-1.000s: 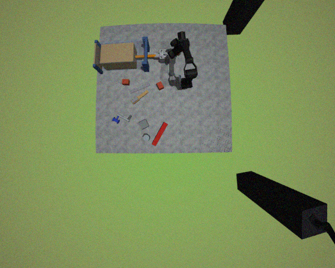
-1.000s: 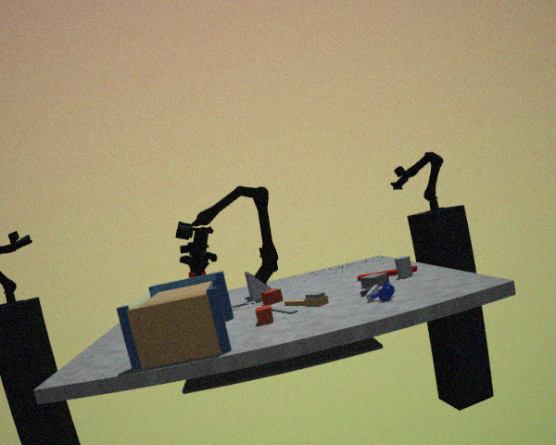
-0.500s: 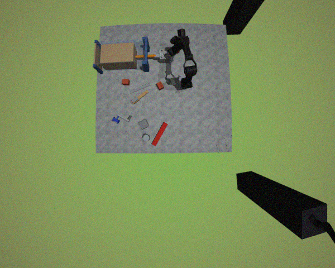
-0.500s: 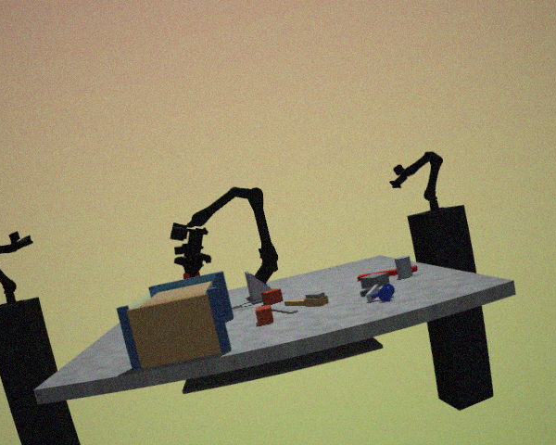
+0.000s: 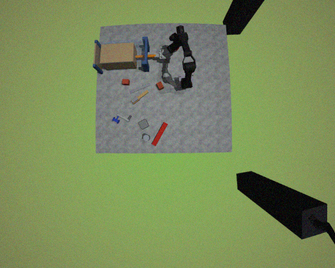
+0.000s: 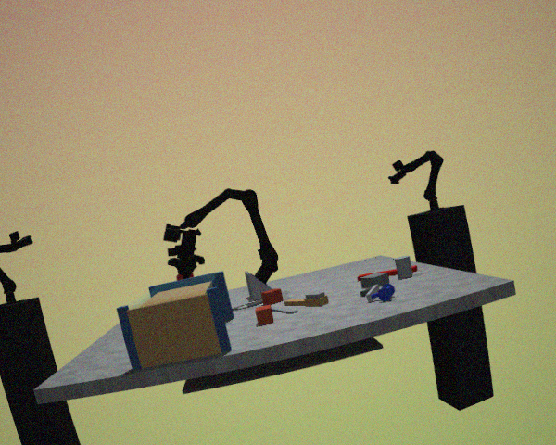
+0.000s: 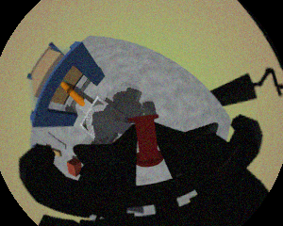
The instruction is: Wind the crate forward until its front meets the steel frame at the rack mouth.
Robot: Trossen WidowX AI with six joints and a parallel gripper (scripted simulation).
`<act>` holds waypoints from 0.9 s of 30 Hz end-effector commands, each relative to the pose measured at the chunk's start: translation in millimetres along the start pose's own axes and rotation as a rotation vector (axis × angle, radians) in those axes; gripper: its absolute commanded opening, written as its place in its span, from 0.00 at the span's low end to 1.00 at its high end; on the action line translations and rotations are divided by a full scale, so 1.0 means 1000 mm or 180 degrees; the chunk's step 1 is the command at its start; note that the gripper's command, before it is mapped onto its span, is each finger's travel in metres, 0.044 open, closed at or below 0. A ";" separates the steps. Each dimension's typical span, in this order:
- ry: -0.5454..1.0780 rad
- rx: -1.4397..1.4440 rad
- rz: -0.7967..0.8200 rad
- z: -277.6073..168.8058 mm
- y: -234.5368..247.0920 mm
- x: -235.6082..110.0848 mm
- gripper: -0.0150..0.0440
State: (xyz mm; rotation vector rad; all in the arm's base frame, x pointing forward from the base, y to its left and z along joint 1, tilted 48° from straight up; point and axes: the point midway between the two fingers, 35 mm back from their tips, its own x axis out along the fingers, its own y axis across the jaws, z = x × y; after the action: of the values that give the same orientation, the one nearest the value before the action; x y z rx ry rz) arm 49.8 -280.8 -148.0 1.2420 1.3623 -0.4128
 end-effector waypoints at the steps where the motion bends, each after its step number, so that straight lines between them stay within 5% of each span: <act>1: -0.0035 -0.0018 -0.0017 0.011 -0.003 0.006 0.25; 27: -0.0042 -0.0021 -0.0017 0.040 -0.003 0.019 0.25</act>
State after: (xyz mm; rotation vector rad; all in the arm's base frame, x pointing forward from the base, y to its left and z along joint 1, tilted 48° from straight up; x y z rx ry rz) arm 64.5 -303.2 -169.6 1.2367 1.3628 -0.4218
